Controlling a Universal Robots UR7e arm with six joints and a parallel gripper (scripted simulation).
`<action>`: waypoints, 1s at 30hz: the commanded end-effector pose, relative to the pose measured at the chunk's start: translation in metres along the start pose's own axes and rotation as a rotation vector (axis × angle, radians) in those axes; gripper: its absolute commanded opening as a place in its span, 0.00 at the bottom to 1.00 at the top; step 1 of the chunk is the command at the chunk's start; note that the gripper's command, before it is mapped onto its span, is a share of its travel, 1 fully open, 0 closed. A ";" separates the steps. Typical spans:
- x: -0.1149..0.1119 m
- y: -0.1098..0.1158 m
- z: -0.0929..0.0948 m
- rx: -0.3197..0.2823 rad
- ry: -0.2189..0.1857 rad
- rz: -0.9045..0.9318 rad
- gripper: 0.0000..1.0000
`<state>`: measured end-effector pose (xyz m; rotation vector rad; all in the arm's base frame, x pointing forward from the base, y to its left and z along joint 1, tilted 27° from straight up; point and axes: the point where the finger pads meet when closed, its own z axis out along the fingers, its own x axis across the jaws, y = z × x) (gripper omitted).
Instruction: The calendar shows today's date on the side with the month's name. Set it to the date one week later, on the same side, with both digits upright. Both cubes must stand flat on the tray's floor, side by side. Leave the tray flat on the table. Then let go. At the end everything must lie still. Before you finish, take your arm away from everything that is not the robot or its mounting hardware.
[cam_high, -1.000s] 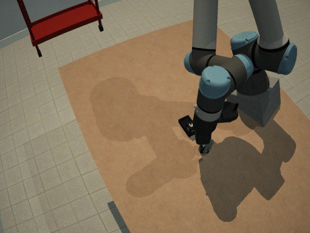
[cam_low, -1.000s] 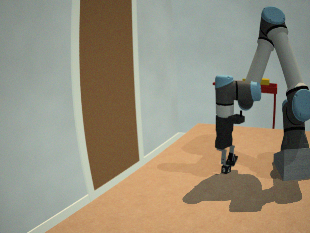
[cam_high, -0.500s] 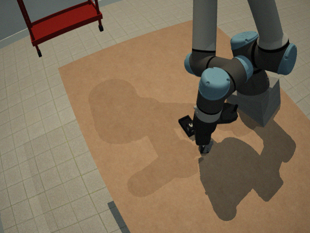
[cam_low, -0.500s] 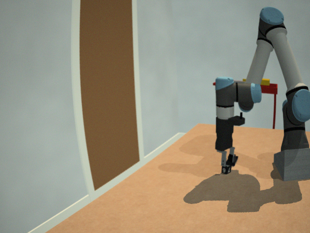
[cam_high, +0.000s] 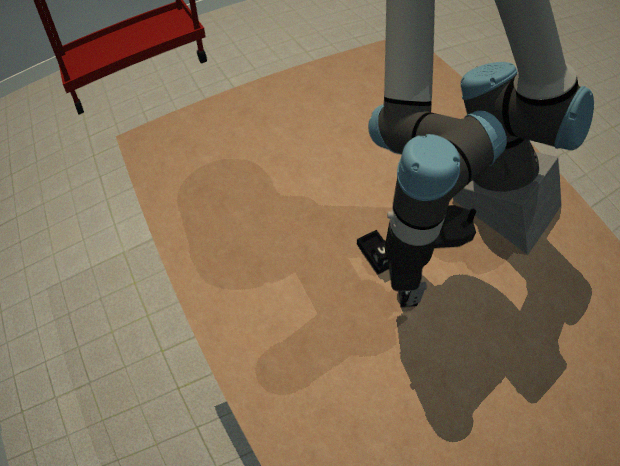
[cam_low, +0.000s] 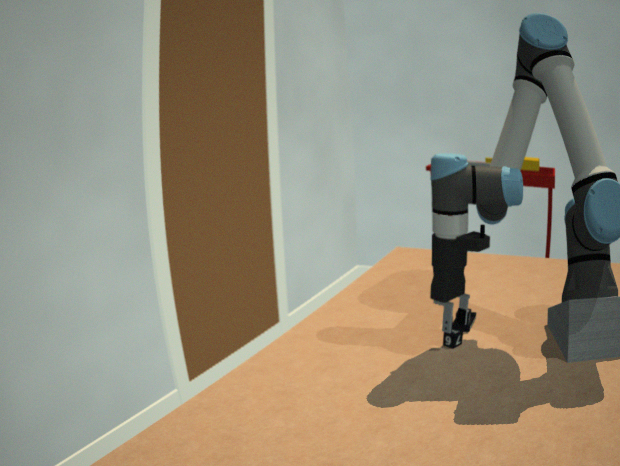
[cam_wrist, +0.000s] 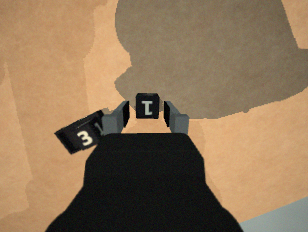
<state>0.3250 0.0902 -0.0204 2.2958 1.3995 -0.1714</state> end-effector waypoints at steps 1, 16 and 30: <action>0.000 0.000 0.000 -0.001 0.001 0.000 0.90; 0.000 0.000 0.000 -0.001 0.001 0.000 0.90; 0.000 0.000 0.006 -0.001 0.001 0.000 0.90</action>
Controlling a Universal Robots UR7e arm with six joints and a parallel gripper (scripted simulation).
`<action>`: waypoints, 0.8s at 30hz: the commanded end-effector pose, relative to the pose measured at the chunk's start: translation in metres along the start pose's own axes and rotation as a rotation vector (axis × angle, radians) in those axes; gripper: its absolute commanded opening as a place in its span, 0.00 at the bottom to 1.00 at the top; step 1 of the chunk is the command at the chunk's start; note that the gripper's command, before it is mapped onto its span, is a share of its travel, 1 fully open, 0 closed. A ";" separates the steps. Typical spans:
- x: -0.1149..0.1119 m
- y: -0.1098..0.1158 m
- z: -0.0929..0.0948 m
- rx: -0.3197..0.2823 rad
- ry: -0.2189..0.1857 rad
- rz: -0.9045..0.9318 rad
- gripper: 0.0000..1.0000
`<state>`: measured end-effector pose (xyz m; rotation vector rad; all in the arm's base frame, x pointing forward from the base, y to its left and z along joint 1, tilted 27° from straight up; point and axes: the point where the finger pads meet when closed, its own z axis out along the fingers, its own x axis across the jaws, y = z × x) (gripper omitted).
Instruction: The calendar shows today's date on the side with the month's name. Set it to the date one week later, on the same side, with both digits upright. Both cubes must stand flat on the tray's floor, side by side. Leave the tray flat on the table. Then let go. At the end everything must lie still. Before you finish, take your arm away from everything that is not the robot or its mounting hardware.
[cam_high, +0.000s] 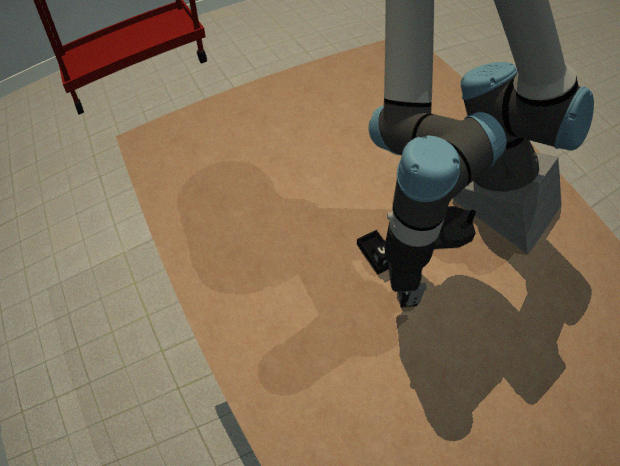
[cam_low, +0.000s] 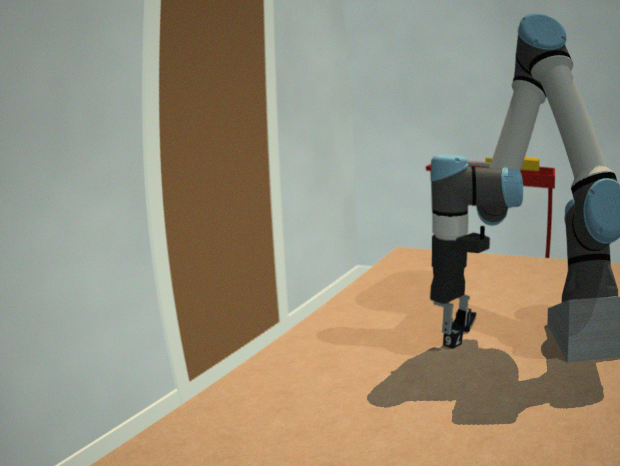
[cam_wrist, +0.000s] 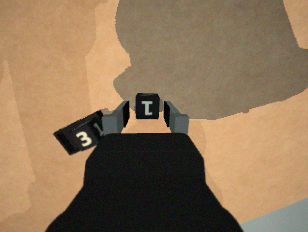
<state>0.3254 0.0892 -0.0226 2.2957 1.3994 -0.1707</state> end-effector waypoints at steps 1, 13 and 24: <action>0.000 0.000 0.005 0.000 0.000 0.000 0.90; 0.000 0.000 0.022 0.000 0.000 0.000 0.90; 0.000 0.000 0.027 0.000 0.000 0.000 0.90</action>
